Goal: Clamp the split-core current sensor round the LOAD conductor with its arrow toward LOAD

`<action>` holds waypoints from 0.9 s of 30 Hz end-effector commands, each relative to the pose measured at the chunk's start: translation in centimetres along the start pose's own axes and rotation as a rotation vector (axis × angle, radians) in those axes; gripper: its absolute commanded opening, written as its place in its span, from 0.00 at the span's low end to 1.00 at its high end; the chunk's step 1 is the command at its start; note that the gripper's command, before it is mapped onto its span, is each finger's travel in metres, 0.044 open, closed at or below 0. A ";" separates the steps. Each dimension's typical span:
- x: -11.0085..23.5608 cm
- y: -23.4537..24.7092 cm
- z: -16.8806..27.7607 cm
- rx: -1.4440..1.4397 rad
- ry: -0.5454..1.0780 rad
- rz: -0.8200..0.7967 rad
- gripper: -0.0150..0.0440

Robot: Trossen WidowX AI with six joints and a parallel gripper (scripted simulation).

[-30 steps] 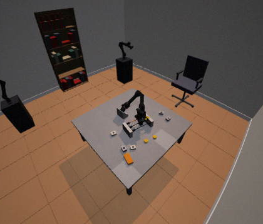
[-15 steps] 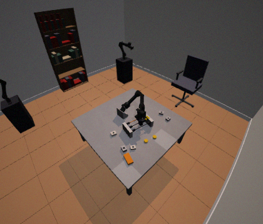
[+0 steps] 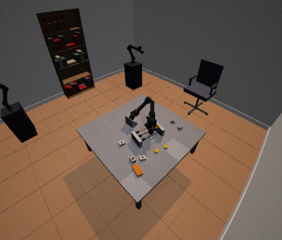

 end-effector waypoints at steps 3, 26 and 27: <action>0.0 0.0 0.0 0.000 0.000 -0.001 0.71; 0.0 0.0 0.0 0.000 0.000 0.000 0.65; 0.0 0.0 0.0 0.000 0.000 0.000 0.64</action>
Point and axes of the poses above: the point midway between the two fingers, 35 mm back from their tips, its own x axis back along the fingers, its own y axis across the jaws, z = x × y, the point moved 7 cm from there along x, back along the fingers, and after that the axes turned 3 degrees about -x, right-handed, at the moved point
